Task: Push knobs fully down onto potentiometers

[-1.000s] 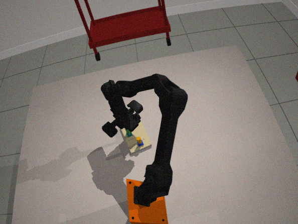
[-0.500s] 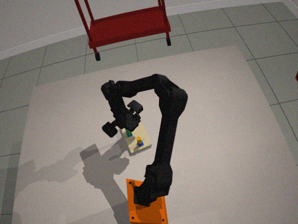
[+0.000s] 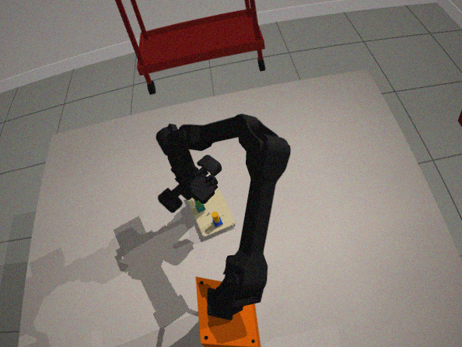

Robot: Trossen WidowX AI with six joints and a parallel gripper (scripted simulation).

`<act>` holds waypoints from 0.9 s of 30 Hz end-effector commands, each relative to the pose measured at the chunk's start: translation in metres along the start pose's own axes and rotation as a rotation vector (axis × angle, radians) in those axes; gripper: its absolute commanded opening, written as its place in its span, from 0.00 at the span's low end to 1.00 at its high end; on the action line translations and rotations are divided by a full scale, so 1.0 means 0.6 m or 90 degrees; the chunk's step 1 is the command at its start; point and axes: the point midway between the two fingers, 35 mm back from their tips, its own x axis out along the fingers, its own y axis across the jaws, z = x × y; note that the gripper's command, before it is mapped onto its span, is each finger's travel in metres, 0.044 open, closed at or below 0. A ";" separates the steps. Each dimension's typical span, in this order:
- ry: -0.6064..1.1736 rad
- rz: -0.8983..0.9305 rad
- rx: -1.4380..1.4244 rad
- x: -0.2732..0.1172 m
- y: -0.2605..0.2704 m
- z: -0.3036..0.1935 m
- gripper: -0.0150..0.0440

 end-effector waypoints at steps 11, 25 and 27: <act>-0.007 0.001 0.002 -0.017 0.001 0.002 0.30; -0.004 -0.001 0.002 -0.046 -0.043 0.091 0.92; -0.004 -0.002 0.001 -0.051 -0.059 0.126 1.00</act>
